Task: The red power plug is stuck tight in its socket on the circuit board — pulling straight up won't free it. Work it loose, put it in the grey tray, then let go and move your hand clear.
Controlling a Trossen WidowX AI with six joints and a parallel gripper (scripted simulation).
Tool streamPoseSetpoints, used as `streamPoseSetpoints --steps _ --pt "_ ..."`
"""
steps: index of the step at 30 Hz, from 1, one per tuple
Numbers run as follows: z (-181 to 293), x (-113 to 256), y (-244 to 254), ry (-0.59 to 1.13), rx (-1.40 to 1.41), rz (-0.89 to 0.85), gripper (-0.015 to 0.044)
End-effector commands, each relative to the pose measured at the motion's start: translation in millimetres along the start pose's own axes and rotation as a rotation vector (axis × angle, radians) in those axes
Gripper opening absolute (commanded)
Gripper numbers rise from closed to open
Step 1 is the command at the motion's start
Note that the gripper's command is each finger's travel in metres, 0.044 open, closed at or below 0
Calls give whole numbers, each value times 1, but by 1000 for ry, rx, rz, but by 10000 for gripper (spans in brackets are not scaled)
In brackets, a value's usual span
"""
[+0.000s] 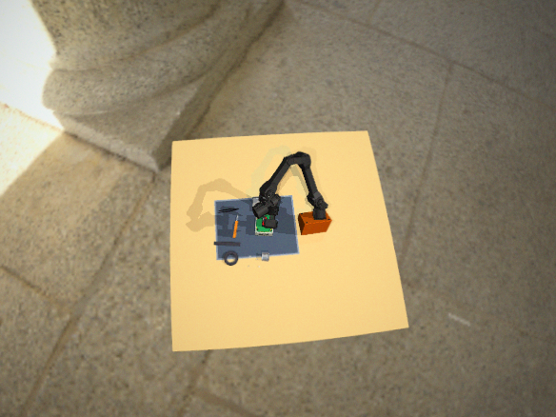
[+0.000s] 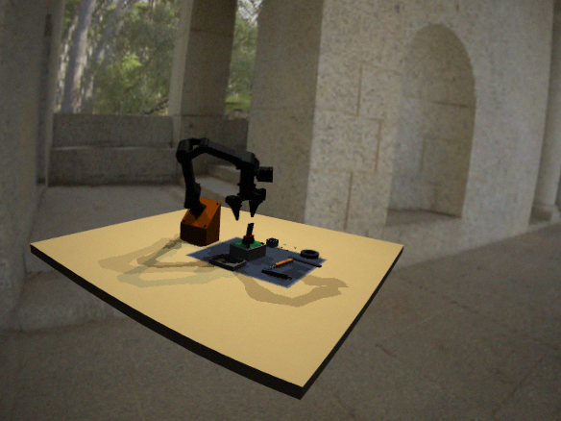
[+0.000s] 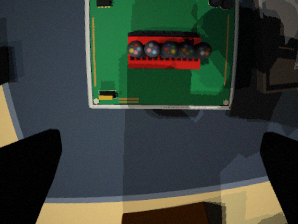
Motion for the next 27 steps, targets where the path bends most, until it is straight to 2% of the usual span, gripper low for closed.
streamPoseSetpoints --steps 1,10,27 --pt "3 -15 0 12 12 12 430" --pt "-32 -15 -6 10 11 12 430" --pt "-32 -32 -8 10 11 13 430"
Point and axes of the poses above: the point midway between the two fingers, 35 mm back from their tips, its own x axis back along the fingers, its own y axis across the jaws, z = x × y, the point moved 4 cm from there along x, back along the fingers, and after that the axes turned 10 degrees about x, right-handed, at the moved point
